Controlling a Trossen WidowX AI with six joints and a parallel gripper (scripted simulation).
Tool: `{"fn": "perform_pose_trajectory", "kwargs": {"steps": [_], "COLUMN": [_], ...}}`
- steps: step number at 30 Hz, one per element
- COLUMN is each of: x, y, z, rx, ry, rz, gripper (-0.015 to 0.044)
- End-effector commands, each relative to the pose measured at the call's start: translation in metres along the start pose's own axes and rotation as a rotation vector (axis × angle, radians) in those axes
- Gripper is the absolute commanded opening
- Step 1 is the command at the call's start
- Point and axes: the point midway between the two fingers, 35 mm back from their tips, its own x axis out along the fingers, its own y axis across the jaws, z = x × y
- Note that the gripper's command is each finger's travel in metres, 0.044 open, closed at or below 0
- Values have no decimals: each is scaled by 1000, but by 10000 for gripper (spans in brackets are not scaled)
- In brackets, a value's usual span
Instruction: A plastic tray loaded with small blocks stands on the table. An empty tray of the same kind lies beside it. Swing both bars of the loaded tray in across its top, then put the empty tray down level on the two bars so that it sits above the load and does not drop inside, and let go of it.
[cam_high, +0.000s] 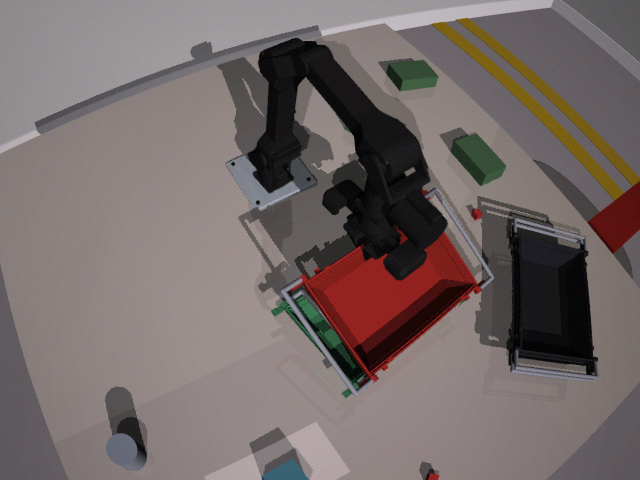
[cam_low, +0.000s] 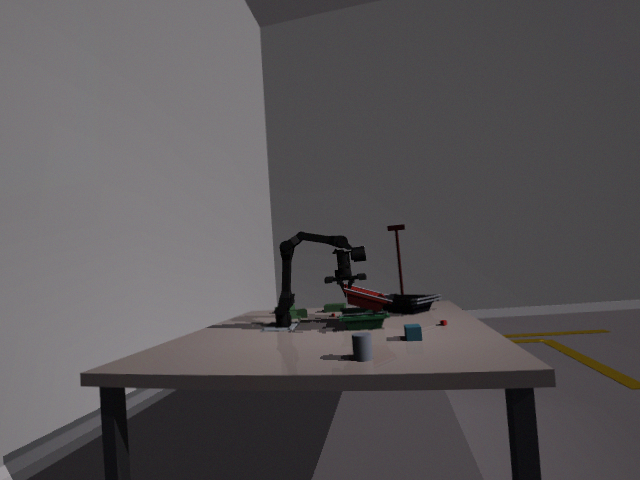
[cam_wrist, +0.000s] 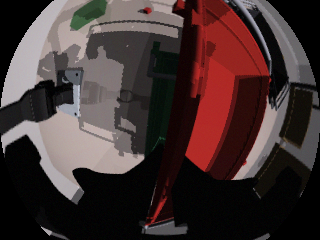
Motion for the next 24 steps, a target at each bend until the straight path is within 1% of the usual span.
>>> {"fn": "perform_pose_trajectory", "kwargs": {"steps": [1,24], "x": [6,10], "y": [5,8], "z": [-2,-3], "rx": [2,2], "ry": [-1,-1], "rz": [18,18], "gripper": [0,0]}}
